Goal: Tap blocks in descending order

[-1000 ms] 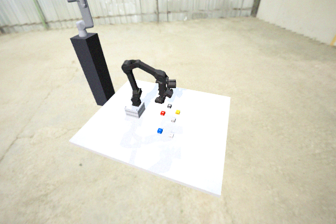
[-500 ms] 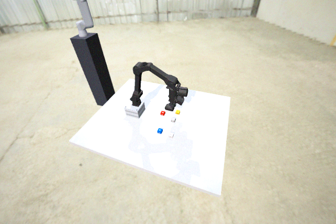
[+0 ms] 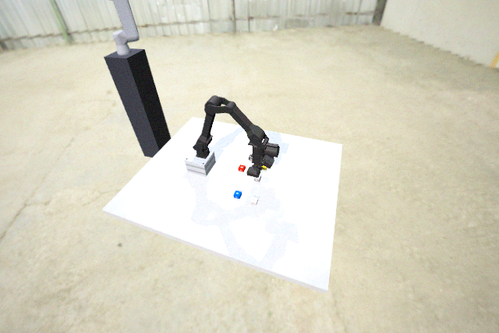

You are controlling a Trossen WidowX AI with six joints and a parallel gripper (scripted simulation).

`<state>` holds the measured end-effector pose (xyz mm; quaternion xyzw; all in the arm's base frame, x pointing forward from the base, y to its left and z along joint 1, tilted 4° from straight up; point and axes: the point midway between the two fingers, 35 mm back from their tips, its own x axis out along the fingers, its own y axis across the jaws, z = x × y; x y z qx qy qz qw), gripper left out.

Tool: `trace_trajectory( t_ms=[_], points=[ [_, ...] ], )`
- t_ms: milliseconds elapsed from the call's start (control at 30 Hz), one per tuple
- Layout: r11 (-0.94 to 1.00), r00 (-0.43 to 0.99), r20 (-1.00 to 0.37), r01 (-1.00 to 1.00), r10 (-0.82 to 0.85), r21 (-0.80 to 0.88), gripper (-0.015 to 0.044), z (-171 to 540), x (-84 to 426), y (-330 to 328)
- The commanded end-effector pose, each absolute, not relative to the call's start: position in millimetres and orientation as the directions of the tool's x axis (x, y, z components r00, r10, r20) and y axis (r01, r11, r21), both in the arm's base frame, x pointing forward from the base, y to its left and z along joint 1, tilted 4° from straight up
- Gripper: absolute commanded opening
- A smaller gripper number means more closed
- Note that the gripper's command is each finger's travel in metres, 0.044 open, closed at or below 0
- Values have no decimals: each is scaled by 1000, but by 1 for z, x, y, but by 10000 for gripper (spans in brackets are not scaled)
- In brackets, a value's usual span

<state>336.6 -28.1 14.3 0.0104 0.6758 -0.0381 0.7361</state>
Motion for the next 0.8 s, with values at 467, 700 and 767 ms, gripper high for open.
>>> trace_trajectory(
  t_ms=[467, 700, 767],
  points=[
    [997, 80, -996, 66, -40, -35, 20, -16, 338, -29],
    [997, 80, -996, 66, -40, -35, 20, -17, 338, -29],
    [997, 83, -996, 68, -41, -36, 20, 0, 337, -28]
  ],
)
